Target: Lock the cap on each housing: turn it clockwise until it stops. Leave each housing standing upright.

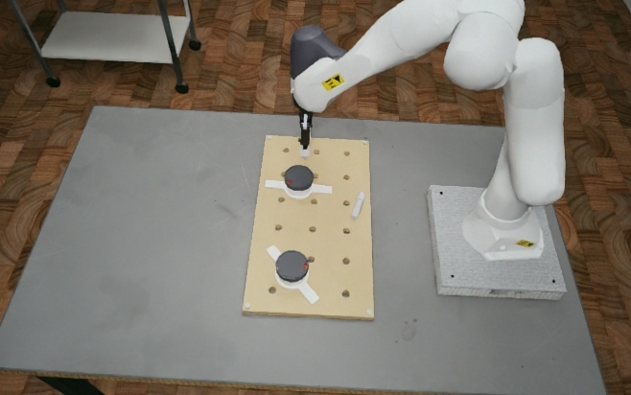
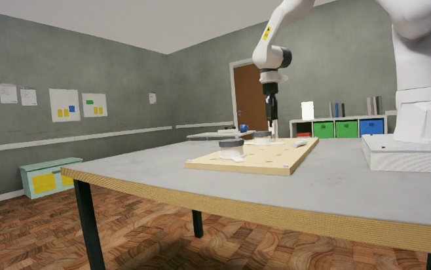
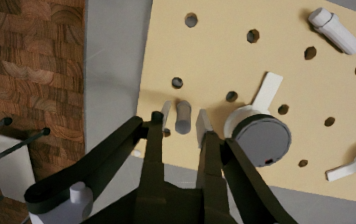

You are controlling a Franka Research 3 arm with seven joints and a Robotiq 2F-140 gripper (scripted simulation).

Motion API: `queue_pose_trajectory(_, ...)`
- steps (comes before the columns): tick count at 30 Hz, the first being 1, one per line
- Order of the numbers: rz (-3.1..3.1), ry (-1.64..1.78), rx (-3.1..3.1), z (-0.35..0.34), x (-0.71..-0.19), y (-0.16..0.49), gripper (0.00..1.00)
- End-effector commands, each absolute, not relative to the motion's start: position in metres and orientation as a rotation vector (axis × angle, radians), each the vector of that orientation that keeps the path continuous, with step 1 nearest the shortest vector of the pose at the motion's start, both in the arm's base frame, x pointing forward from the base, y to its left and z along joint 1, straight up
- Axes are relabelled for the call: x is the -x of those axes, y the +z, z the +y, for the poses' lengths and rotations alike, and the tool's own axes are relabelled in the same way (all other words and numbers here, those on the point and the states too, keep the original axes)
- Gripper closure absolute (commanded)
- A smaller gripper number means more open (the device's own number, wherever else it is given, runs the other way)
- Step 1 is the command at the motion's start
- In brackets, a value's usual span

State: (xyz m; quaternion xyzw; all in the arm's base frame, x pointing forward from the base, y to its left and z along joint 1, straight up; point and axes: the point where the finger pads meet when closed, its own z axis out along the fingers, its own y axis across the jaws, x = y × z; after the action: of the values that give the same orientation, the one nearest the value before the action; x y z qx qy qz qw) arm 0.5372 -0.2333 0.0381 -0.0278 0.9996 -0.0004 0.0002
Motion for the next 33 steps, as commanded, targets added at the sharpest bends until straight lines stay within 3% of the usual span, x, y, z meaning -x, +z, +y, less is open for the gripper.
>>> queue_pose_trajectory(1,3.140,0.000,0.094,-0.2332,-0.5367,0.0368,0.64)
queue_pose_trajectory(9,3.140,0.000,0.094,-0.2332,-0.5367,0.0368,0.64)
queue_pose_trajectory(10,3.140,0.000,0.094,-0.2332,-0.5367,0.0368,0.90)
queue_pose_trajectory(33,3.140,0.000,0.094,-0.2332,-0.5367,0.0368,0.90)
